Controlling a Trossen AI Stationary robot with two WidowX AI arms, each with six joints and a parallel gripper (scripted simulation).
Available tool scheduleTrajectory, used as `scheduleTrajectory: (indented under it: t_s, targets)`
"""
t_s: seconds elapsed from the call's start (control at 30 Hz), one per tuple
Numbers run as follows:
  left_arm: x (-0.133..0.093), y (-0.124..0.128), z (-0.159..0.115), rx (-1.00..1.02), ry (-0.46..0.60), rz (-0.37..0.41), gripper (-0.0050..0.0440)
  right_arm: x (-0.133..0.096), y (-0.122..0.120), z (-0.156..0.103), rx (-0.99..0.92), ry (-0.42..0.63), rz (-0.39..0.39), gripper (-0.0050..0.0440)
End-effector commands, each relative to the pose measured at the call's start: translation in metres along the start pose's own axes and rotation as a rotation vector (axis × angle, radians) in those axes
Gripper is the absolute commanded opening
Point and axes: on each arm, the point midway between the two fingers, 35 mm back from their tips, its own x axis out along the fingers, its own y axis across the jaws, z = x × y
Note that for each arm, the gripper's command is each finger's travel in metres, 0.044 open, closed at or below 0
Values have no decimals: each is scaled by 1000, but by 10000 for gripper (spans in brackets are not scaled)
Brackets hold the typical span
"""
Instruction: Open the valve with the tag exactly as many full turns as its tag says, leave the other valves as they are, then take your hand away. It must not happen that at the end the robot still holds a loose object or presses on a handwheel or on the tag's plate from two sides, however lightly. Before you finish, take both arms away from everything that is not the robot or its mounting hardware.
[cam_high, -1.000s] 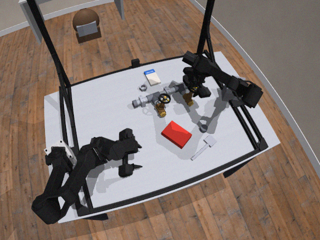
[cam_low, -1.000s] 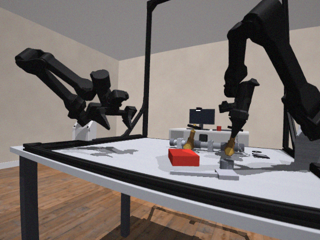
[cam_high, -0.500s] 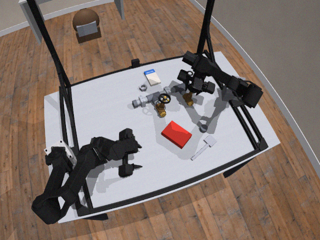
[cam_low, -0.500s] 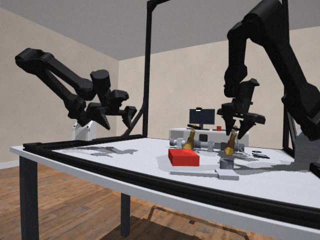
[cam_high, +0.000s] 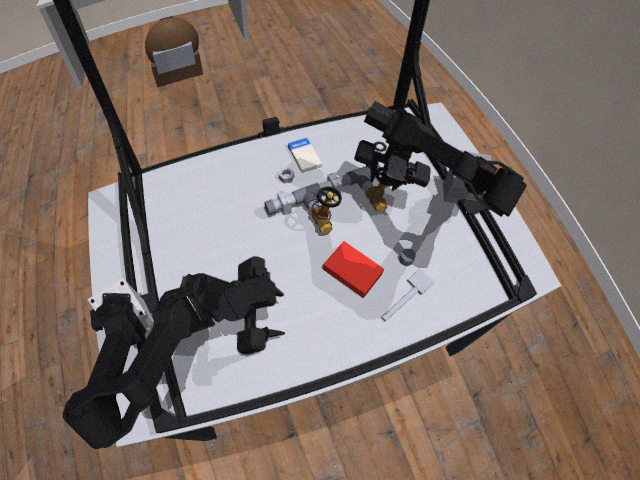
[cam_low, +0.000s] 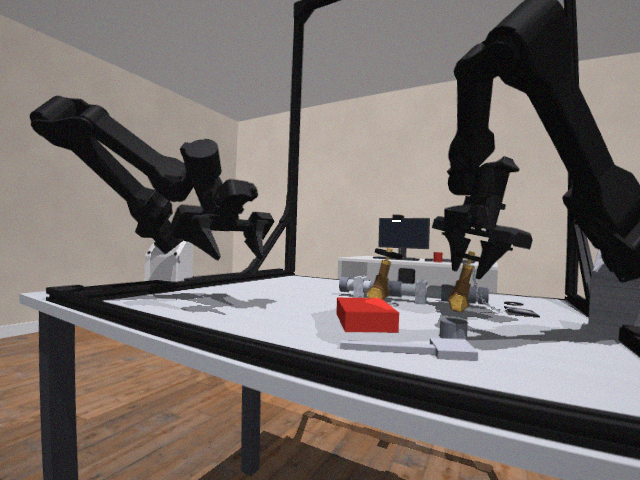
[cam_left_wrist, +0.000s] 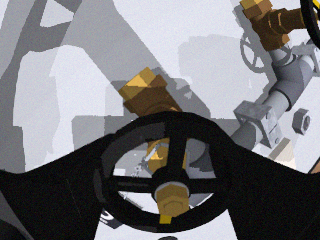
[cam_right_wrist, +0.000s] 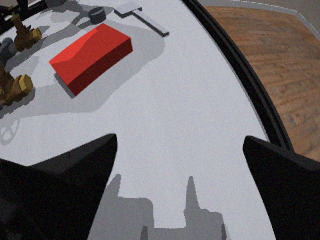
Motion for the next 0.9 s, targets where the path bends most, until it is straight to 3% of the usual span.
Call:
scheduleTrajectory:
  t_s: [0.0,0.1,0.17,0.23,0.33,0.67,0.73,0.87]
  targets:
    - [0,0,0,4,0,0,288,0,0,0,0,0,0,400]
    - [0,0,0,4,0,0,360,0,0,0,0,0,0,400]
    - [0,0,0,4,0,0,360,0,0,0,0,0,0,400]
    - [0,0,0,4,0,0,400,0,0,0,0,0,0,400]
    - [0,0,0,19,0,0,400,0,0,0,0,0,0,400]
    - [0,0,0,711,-1,0,400,0,0,0,0,0,0,400]
    - [0,0,0,711,-1,0,400,0,0,0,0,0,0,400]
    - [0,0,0,1029,-1,0,400,0,0,0,0,0,0,400]
